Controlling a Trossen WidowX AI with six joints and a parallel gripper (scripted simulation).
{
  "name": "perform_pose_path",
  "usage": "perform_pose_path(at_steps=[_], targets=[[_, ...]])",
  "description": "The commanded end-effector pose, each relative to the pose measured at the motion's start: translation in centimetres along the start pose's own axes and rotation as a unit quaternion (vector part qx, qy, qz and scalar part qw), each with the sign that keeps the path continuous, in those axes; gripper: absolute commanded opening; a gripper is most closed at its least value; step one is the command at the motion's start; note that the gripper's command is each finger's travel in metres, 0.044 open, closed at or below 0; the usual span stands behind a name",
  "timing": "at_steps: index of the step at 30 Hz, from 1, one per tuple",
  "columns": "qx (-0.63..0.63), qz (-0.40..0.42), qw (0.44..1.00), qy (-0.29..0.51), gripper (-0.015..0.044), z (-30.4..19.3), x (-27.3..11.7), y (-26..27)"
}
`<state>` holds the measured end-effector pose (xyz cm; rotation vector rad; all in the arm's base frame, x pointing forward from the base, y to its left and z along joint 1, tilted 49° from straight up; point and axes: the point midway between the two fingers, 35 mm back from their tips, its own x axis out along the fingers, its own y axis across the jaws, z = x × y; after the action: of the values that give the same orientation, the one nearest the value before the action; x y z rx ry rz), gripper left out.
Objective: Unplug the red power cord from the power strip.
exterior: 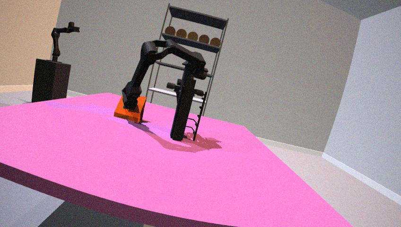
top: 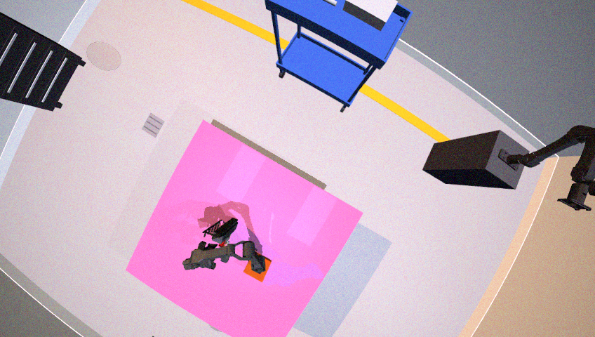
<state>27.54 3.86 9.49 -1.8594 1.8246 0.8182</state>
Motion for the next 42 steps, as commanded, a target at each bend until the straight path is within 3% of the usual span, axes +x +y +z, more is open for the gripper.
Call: perform_pose_path(at_steps=[1,16,20,28,42], targets=[[-0.001,-0.003,1.0,0.001,0.016,-0.7,-0.1,0.1],[-0.001,-0.003,1.0,0.001,0.016,-0.7,1.1,0.0],[0.002,-0.002,1.0,-0.001,0.0055,-0.6,0.8,0.0],[0.002,-0.002,1.0,-0.001,0.0002,-0.6,0.8,0.0],[0.001,-0.002,1.0,-0.002,0.0,1.3,0.7,-0.2]])
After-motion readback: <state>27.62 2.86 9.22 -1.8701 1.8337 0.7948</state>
